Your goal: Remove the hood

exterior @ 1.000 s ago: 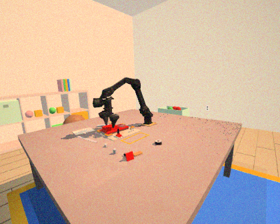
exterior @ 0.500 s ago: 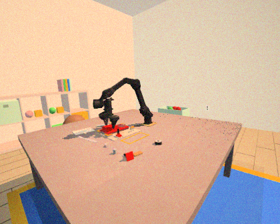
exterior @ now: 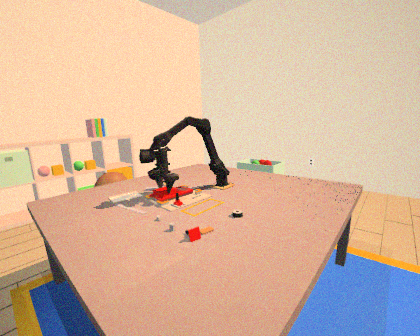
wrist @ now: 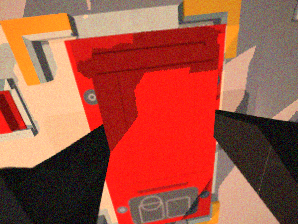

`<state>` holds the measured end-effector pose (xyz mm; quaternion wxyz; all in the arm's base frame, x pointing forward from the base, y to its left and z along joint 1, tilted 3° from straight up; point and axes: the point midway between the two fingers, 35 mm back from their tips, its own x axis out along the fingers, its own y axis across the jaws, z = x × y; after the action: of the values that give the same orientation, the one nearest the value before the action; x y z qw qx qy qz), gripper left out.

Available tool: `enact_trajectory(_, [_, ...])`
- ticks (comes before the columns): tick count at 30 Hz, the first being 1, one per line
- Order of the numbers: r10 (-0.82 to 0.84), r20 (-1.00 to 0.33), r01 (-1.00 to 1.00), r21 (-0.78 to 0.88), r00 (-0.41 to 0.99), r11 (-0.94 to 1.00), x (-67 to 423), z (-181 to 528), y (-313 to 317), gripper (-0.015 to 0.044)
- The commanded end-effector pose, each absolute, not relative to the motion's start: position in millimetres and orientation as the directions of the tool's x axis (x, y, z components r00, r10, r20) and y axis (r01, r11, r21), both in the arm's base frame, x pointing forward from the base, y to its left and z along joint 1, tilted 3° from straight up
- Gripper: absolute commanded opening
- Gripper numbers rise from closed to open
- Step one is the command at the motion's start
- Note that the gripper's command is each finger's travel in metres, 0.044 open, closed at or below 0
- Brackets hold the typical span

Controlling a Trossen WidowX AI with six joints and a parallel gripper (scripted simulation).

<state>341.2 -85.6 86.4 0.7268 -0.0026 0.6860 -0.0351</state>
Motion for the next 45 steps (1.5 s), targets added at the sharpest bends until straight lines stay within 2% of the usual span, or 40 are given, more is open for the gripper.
enact_trajectory(1, [-0.053, -0.997, 0.047, -0.05, 0.057, 0.998, 341, 87, -85, 0.0295])
enact_trajectory(12, [-0.053, -0.997, 0.047, -0.05, 0.057, 0.998, 341, 92, -85, 0.0006])
enact_trajectory(45, [-0.054, -0.997, 0.047, -0.052, 0.057, 0.998, 340, 114, -84, 0.0])
